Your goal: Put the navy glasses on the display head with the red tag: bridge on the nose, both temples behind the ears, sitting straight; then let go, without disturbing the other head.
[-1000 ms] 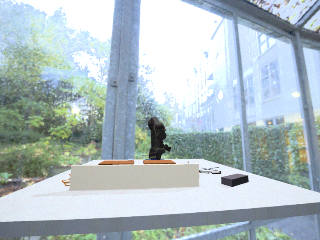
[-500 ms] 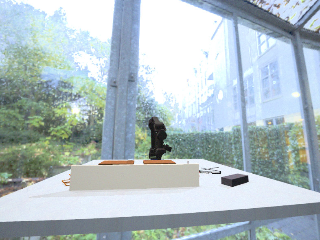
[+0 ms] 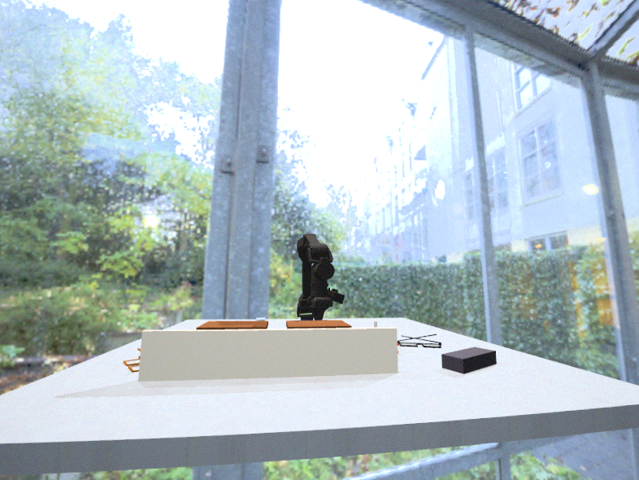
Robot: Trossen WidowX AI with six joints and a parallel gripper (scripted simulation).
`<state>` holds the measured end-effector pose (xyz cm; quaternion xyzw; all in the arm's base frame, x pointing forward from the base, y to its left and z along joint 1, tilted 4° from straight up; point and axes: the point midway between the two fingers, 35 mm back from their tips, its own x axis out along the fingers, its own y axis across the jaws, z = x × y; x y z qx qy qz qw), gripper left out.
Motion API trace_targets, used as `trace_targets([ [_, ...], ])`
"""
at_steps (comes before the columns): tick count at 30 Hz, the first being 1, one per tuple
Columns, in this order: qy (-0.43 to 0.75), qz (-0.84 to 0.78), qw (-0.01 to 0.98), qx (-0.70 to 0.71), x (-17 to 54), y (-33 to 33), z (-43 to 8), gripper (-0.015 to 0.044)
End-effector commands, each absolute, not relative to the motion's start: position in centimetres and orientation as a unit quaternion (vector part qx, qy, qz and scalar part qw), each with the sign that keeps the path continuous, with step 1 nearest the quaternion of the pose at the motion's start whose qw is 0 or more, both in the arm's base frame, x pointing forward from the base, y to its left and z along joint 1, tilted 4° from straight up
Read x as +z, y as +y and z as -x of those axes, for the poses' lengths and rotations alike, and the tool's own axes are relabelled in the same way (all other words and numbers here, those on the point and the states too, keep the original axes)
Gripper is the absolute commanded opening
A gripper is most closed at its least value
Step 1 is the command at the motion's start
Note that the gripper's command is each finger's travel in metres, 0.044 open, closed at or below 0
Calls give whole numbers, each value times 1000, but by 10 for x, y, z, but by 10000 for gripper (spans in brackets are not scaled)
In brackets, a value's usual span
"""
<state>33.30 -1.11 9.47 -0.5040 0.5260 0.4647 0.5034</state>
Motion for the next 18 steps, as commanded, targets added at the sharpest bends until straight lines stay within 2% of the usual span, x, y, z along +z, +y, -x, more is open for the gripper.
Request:
trace_targets([
  [1,525,503,503,468,94,-11,-338,0],
  [18,524,504,503,468,95,-12,-362,0],
])
